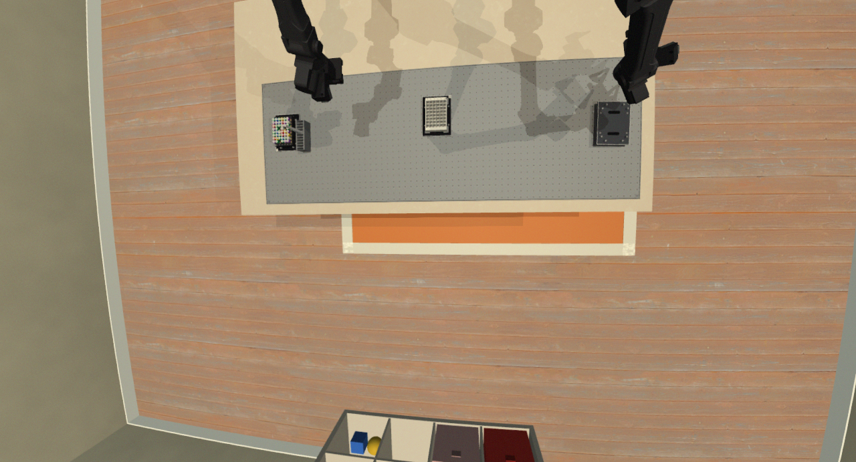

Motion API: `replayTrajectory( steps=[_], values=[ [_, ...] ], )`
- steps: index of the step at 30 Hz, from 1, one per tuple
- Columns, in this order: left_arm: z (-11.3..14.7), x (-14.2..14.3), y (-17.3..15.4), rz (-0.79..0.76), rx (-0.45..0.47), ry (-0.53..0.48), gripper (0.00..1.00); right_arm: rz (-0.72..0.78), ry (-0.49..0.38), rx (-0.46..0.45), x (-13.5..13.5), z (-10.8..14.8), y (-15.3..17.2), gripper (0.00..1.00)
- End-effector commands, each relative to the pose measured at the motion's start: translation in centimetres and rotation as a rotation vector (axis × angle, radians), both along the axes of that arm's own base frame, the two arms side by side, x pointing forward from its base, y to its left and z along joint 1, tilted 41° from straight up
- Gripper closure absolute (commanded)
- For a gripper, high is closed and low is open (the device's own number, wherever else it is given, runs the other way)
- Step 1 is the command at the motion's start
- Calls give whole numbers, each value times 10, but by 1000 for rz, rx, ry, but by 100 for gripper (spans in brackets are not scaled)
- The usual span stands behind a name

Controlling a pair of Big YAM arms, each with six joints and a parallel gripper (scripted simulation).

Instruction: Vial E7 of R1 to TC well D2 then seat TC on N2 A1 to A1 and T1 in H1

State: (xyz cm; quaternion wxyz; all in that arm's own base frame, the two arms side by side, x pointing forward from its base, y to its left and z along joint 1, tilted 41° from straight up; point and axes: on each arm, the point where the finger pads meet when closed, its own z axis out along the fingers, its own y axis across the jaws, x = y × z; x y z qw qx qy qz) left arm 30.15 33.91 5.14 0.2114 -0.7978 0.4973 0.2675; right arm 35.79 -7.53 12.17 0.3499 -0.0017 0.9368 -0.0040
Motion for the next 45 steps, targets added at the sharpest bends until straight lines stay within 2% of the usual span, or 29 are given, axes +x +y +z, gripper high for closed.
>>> replayTrajectory(
  steps=[1, 25, 31, 34, 45],
  values=[
    [4, 1, 2, 2, 6, -7, 0, 7, -18, -11, 5, 8, -2, 76],
    [28, 37, -75, -559, -143, -3, 0, 7, -18, -11, 4, 8, -2, 76],
    [33, 44, -96, -718, -163, 2, 0, 7, -18, -11, 4, 8, -2, 76],
    [34, 43, -97, -738, -165, 2, 0, 7, -18, -11, 4, 8, -2, 76],
    [43, 54, -136, -1038, -169, 12, 0, 7, -18, -11, 4, 8, -2, 76]
  ],
)
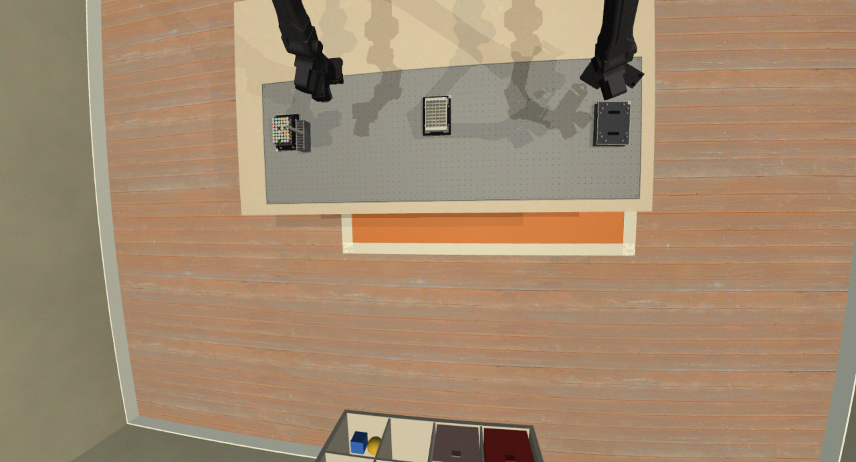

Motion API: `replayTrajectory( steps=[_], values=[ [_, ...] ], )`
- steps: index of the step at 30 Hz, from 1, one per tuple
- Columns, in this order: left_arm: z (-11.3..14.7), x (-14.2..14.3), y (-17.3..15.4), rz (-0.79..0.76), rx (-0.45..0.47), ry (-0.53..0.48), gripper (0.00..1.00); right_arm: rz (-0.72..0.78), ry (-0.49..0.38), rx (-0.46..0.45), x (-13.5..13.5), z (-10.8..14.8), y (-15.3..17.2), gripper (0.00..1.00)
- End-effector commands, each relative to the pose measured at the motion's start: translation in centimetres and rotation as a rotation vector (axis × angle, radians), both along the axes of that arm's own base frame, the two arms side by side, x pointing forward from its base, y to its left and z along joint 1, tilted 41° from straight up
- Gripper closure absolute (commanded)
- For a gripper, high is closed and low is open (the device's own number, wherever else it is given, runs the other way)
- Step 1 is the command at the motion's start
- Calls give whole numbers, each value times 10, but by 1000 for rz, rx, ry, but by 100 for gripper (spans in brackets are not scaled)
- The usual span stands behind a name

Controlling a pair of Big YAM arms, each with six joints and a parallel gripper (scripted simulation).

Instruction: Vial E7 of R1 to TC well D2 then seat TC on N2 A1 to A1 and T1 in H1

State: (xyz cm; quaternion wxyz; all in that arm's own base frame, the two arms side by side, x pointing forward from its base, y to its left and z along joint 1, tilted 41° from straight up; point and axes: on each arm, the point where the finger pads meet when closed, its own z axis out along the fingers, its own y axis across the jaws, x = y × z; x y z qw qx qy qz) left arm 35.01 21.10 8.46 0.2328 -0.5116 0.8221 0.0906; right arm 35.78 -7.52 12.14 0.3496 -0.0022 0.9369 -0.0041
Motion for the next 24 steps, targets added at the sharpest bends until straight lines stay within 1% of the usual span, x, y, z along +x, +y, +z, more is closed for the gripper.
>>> replayTrajectory(
  steps=[1, 3, 6, 11, 20, 22, 23, 24],
  values=[
    [11, 6, -12, -142, 36, -6, 0, 6, -19, -11, 5, 8, -2, 76],
    [13, 7, -18, -195, 39, -11, 0, 6, -19, -11, 5, 8, -2, 76],
    [14, 6, -19, -213, 40, -14, 0, 6, -19, -11, 5, 8, -2, 76],
    [19, 10, -41, -353, 51, -30, 0, 6, -19, -11, 5, 8, -2, 76],
    [27, 12, -71, -588, 86, -66, 0, 6, -19, -11, 5, 8, -2, 76],
    [27, 12, -71, -588, 86, -66, 0, 6, -19, -11, 5, 8, -2, 76],
    [28, 11, -72, -604, 91, -70, 0, 6, -19, -11, 5, 8, -2, 76],
    [29, 12, -79, -639, 96, -75, 0, 6, -19, -11, 5, 8, -2, 76]
  ],
)
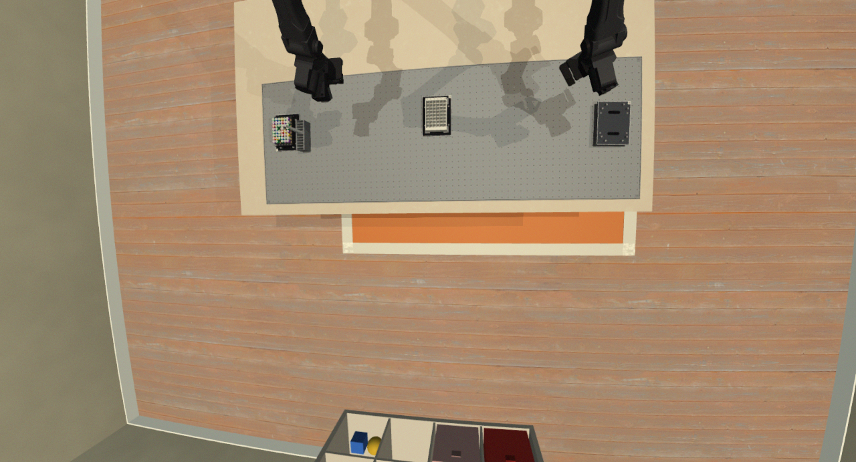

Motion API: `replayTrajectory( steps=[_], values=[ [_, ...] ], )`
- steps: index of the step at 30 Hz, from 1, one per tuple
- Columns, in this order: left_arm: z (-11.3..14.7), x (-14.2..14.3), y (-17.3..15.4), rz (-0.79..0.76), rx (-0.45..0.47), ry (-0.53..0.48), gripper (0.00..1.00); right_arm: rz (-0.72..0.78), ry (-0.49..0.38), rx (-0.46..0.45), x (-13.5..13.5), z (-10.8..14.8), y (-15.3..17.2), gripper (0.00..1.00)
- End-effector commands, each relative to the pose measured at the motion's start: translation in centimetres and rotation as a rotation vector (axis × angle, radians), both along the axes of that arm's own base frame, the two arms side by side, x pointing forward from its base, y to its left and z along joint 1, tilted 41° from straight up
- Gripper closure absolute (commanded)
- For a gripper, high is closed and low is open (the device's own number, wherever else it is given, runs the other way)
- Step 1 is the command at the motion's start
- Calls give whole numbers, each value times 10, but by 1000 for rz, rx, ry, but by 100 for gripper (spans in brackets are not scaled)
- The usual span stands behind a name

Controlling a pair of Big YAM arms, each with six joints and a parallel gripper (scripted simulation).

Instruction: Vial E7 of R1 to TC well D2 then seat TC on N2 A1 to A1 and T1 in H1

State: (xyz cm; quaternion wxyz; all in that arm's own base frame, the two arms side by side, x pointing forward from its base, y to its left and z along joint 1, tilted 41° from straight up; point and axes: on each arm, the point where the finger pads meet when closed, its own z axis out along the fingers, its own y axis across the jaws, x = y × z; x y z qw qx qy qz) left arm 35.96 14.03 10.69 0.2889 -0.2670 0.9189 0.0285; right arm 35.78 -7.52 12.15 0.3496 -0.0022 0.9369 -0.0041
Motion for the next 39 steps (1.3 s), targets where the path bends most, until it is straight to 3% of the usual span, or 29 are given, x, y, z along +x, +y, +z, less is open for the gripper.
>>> replayTrajectory(
  steps=[1, 19, 34, 39],
  values=[
    [8, 3, -12, -117, 48, -23, 0, 6, -19, -11, 5, 8, -2, 76],
    [21, -1, -58, -514, 148, -126, 0, 6, -19, -11, 5, 8, -2, 76],
    [22, 2, -54, -510, 141, -120, 0, 6, -19, -11, 5, 8, -2, 76],
    [22, 2, -54, -510, 141, -120, 0, -7, -26, -9, 20, 15, -26, 76]
  ],
)
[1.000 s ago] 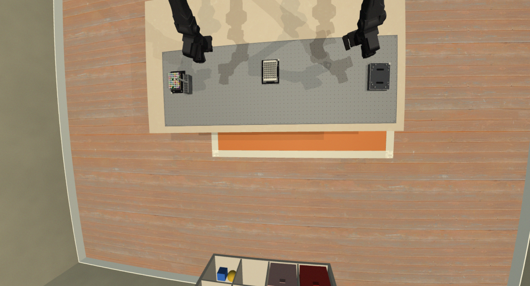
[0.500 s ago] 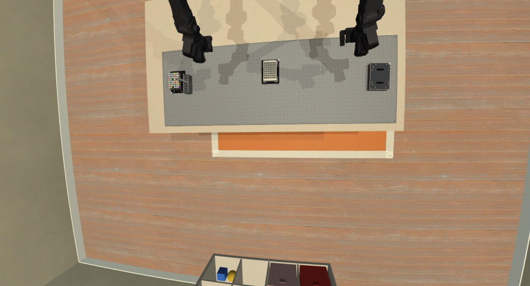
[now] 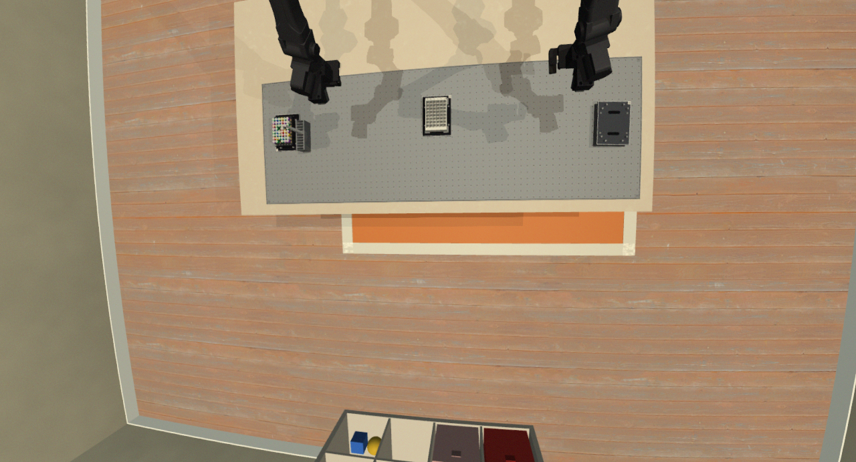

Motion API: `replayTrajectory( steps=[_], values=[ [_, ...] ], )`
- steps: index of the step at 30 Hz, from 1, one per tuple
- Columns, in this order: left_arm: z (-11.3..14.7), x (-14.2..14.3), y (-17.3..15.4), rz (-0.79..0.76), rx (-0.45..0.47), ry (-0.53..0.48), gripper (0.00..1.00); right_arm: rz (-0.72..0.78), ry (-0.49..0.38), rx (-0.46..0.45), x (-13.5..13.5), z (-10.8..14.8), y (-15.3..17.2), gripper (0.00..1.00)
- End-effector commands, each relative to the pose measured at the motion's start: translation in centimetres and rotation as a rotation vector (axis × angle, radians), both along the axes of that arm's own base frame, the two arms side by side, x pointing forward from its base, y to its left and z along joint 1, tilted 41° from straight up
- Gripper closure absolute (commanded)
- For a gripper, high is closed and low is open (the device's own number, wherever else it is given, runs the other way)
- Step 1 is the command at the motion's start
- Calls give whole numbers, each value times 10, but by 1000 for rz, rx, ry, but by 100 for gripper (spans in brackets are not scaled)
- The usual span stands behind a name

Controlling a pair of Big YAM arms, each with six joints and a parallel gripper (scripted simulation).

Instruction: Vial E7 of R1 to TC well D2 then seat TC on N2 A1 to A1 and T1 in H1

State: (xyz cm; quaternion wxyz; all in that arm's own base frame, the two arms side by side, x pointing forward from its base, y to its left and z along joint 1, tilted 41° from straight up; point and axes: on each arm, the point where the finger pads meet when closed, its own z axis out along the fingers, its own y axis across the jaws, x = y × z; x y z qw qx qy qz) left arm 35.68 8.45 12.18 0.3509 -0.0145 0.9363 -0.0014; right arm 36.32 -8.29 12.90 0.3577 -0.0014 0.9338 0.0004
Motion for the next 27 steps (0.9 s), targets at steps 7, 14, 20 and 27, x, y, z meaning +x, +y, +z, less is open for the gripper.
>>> replayTrajectory(
  steps=[7, 14, 20, 27],
  values=[
    [7, 4, 2, -10, 13, -16, 0, -10, -6, -18, 25, 10, -45, 76],
    [7, 4, 2, -10, 13, -16, 0, -10, 8, -13, 31, 10, -62, 76],
    [7, 4, 2, -10, 13, -16, 0, -10, 10, -12, 40, 12, -84, 76],
    [7, 4, 2, -10, 13, -16, 0, -11, 10, -12, 48, 14, -103, 76]
  ],
)
